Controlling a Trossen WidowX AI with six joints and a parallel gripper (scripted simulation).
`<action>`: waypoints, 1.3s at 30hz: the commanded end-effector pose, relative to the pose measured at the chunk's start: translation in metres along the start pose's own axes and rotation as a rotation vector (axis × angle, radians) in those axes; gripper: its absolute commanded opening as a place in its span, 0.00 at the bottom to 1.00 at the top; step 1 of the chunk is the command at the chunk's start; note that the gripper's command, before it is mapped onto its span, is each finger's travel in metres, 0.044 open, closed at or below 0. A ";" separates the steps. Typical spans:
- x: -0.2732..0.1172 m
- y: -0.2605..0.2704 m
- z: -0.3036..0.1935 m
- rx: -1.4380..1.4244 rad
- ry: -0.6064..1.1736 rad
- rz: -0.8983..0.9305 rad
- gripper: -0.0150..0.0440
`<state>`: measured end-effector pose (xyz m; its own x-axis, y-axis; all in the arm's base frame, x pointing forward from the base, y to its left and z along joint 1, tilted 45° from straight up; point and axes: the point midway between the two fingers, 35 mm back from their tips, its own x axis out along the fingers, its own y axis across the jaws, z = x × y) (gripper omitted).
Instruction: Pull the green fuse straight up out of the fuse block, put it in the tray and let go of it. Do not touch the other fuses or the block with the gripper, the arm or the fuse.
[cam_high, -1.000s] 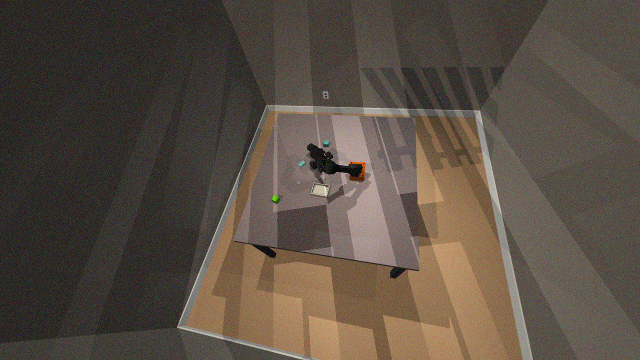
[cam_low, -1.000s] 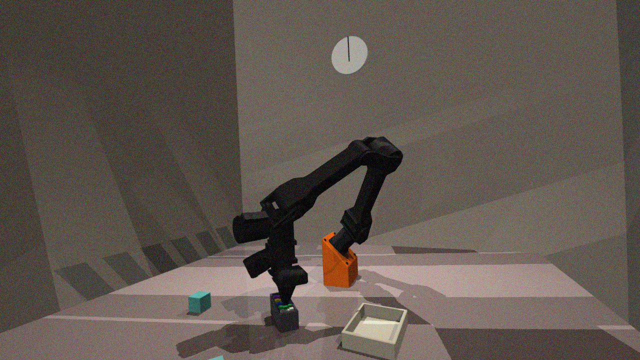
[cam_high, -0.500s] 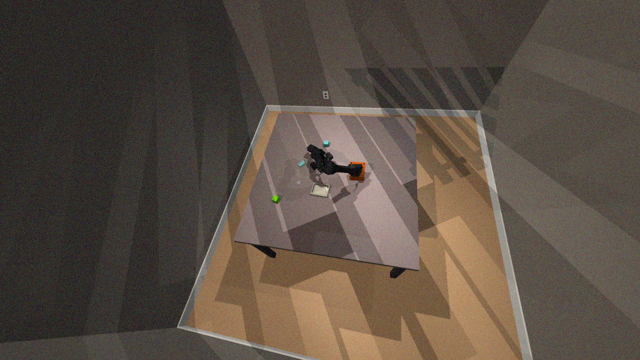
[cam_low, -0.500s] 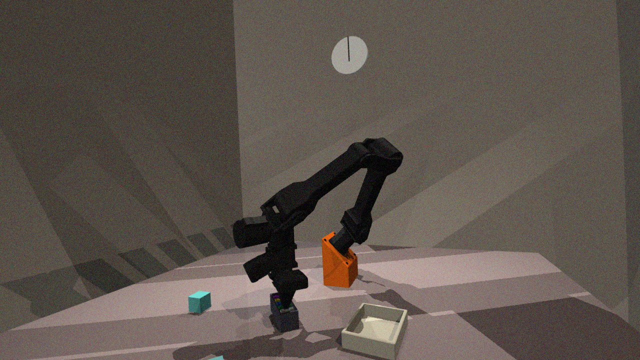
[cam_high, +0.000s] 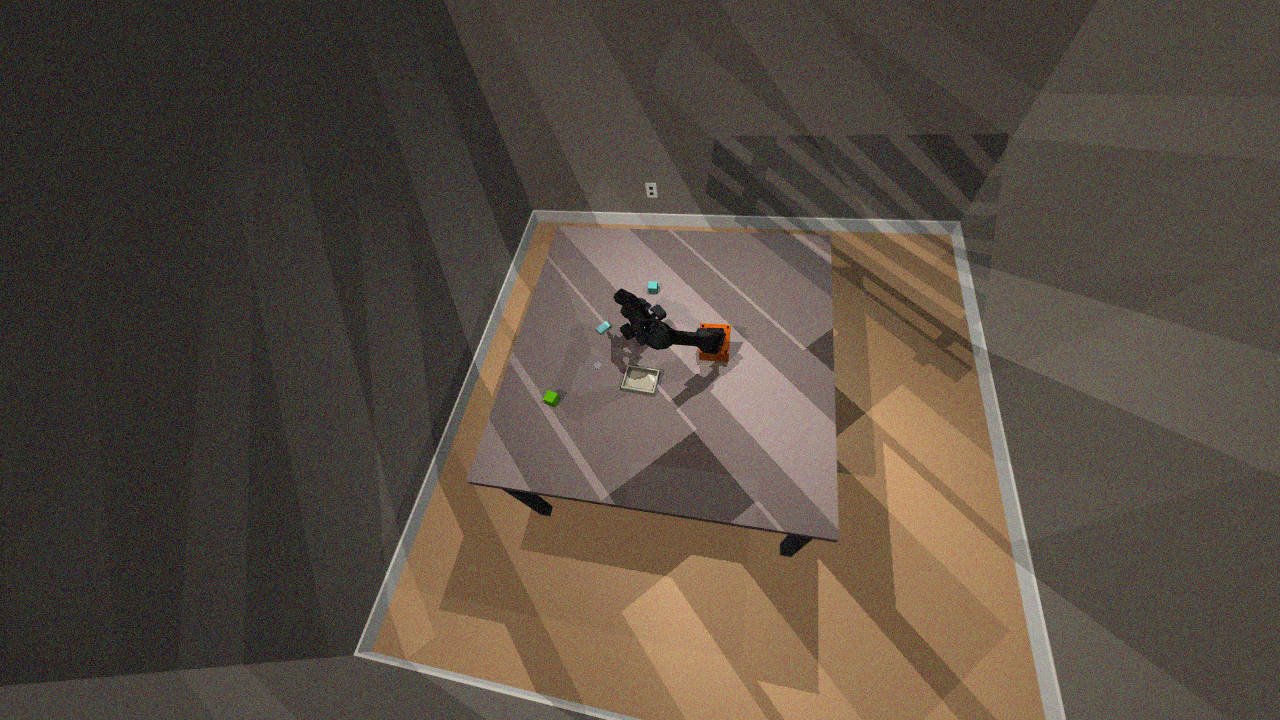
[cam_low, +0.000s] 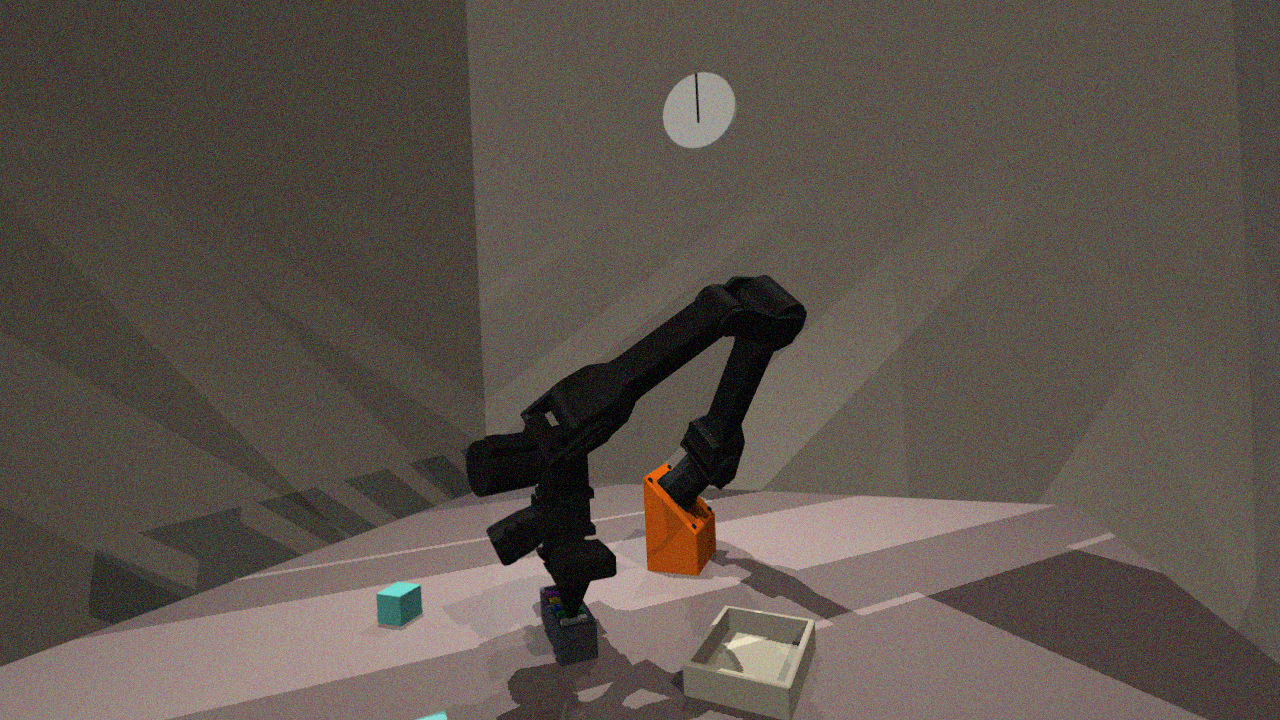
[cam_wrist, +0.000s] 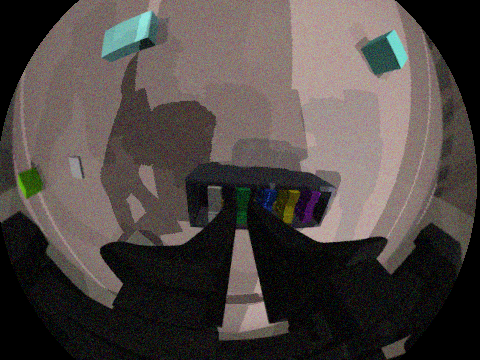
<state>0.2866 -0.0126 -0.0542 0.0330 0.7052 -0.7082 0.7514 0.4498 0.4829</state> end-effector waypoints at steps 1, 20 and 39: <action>-0.001 0.000 0.000 0.000 0.000 0.000 0.25; -0.010 0.000 0.001 0.001 -0.001 0.001 0.25; -0.019 0.000 0.001 0.002 -0.001 0.001 0.25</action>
<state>0.2870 -0.0244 -0.0420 0.0344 0.7078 -0.7056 0.7546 0.4446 0.4827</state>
